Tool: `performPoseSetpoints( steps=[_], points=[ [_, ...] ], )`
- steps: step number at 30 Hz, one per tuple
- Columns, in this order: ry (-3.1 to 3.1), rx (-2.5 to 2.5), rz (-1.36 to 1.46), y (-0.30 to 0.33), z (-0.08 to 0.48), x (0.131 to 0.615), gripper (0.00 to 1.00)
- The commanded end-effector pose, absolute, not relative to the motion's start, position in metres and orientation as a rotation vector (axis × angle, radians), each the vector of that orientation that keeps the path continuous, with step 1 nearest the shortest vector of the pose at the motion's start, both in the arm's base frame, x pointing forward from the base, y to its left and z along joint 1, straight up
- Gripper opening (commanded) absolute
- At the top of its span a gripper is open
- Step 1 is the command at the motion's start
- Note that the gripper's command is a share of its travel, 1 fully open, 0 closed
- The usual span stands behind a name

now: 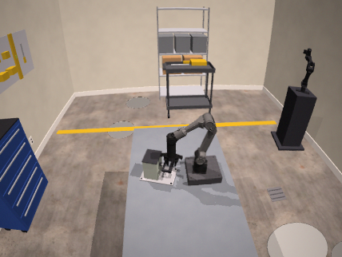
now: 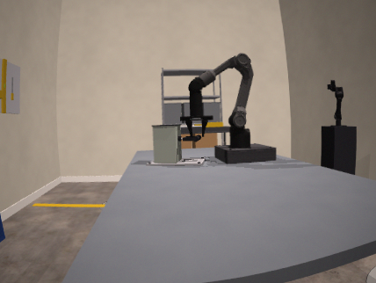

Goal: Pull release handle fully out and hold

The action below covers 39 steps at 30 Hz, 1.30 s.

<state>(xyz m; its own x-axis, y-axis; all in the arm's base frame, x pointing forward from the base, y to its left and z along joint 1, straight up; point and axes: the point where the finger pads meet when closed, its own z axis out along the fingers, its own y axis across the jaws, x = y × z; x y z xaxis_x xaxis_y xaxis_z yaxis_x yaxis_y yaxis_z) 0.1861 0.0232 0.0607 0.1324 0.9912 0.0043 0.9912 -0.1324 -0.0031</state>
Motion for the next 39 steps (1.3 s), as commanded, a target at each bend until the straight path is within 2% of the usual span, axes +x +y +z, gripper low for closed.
performPoseSetpoints(
  steps=[1,39],
  points=[
    [-2.066,-2.359,0.002,0.023,0.06,0.186,0.64],
    [-2.067,-2.36,-0.001,0.023,0.049,0.186,0.64]
  ],
)
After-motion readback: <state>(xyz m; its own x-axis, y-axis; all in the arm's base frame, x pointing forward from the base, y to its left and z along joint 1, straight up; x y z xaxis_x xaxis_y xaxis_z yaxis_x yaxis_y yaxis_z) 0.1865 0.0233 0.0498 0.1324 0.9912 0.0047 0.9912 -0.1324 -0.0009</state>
